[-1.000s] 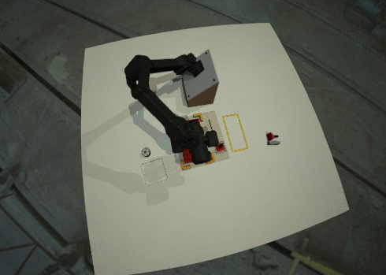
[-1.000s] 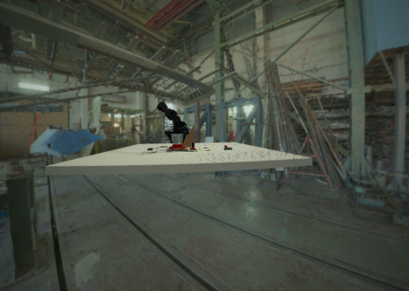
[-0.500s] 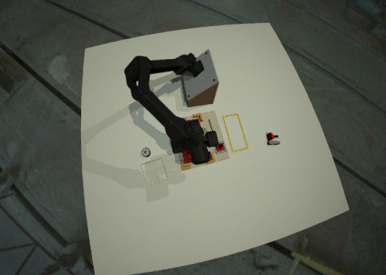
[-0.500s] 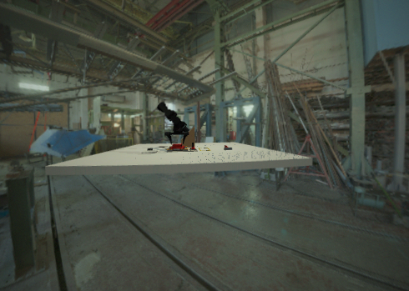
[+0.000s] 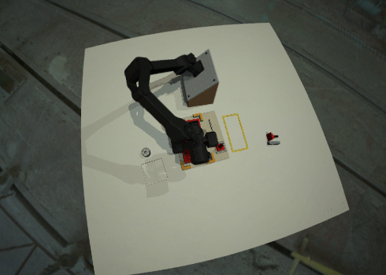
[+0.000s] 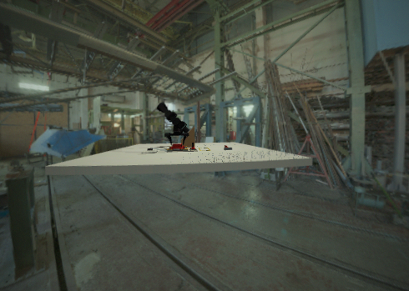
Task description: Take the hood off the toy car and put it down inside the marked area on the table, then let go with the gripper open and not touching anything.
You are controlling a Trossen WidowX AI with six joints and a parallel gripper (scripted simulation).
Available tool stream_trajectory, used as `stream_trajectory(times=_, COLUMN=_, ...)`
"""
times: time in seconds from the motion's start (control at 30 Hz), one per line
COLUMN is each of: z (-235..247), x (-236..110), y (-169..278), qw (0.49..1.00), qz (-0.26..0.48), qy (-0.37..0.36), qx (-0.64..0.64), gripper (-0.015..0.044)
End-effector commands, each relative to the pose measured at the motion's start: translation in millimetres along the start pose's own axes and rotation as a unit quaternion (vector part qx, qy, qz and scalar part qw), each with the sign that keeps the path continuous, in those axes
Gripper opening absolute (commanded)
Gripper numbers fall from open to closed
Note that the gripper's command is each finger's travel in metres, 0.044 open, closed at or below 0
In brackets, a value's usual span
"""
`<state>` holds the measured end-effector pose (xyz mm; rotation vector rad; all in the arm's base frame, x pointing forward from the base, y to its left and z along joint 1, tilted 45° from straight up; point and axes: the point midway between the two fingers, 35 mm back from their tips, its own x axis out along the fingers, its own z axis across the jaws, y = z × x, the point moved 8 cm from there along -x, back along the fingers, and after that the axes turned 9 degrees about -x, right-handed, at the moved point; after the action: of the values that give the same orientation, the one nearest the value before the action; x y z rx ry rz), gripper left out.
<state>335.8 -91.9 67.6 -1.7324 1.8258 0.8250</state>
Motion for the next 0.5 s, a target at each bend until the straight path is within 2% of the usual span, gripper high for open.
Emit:
stream_trajectory(times=0.0, z=-0.2, x=1.8, y=0.0, qw=1.000, qz=0.000, qy=0.002, qx=-0.002, gripper=0.0440)
stream_trajectory(times=0.33, z=-0.2, x=6.8, y=0.2, qw=1.000, qz=0.000, qy=0.003, qx=-0.002, gripper=0.0440)
stream_trajectory(times=0.43, z=0.0, x=5.4, y=0.2, qw=1.000, qz=0.000, qy=0.000, qx=0.000, gripper=0.0361)
stream_trajectory(times=0.47, z=0.0, x=5.4, y=0.2, qw=1.000, qz=0.000, qy=0.000, qx=0.000, gripper=0.0355)
